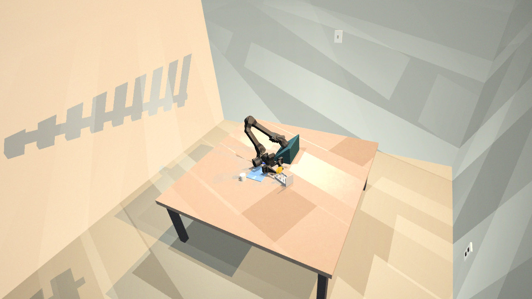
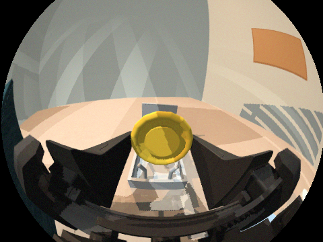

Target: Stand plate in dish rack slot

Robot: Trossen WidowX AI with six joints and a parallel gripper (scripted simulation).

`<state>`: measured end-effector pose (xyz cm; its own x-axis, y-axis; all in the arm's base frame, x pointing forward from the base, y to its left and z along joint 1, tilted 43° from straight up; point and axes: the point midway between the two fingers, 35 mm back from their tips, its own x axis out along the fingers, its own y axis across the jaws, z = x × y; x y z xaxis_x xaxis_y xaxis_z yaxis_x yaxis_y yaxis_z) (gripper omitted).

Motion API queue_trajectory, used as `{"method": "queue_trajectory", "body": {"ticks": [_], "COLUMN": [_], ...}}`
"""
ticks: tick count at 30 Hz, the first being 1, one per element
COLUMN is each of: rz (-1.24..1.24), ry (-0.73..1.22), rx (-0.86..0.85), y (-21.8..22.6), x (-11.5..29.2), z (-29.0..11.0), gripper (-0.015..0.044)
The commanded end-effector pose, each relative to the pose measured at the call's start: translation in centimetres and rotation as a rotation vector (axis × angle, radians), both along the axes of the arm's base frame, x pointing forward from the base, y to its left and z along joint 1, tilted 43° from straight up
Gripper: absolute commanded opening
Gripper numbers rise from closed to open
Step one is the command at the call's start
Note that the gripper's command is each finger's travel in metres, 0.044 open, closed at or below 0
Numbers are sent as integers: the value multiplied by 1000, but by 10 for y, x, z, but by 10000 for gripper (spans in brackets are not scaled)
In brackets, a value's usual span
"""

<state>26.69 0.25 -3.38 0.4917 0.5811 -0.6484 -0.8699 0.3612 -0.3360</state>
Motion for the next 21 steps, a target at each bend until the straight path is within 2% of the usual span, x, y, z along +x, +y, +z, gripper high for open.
{"method": "queue_trajectory", "body": {"ticks": [1, 9, 21], "rz": [0, 4, -4], "ry": [4, -1, 13], "rx": [1, 1, -2], "y": [5, -6, -4], "x": [3, 4, 2], "z": [-6, -24, -22], "gripper": [0, 0, 0]}}
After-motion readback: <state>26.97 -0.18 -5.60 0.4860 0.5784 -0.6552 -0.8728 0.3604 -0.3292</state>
